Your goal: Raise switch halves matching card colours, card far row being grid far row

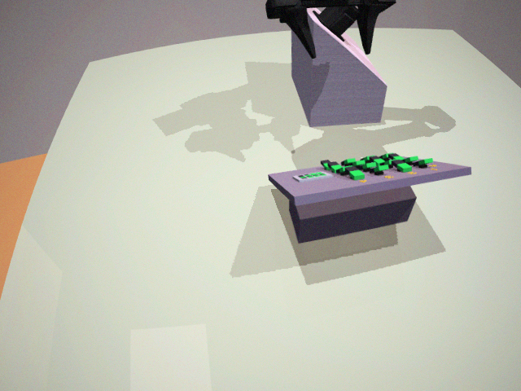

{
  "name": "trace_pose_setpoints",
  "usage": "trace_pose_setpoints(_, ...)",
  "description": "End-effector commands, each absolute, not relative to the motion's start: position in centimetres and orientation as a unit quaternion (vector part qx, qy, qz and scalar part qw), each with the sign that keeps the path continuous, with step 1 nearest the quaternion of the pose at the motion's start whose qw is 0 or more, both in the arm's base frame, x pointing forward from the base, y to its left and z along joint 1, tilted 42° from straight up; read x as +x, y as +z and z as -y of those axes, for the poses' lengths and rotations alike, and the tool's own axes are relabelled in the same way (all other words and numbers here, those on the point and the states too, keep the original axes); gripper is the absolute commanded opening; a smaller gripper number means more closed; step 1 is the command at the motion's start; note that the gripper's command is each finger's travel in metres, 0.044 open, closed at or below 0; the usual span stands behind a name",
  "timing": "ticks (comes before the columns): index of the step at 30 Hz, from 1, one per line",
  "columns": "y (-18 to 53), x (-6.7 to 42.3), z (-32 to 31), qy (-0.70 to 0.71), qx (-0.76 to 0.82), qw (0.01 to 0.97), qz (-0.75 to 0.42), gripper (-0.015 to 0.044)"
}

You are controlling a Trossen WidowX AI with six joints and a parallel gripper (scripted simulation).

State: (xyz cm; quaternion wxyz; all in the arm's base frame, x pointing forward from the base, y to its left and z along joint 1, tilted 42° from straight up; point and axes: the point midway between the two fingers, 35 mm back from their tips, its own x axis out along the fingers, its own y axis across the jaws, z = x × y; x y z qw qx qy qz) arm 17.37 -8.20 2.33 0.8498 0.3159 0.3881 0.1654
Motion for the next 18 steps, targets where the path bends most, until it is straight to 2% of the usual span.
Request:
trace_pose_setpoints(1, 2.3, 17.5, 8.2, 0.165, 0.315, 0.85, -0.389, 0.0374)
trace_pose_setpoints(8, 1.1, 22.4, 6.7, 0.146, 0.3, 0.848, -0.411, 0.019)
trace_pose_setpoints(15, 2.6, 27.6, 2.8, 0.156, 0.316, 0.855, -0.38, 0.0006)
trace_pose_setpoints(18, 2.7, 27.7, 2.6, 0.156, 0.317, 0.855, -0.378, 0.0)
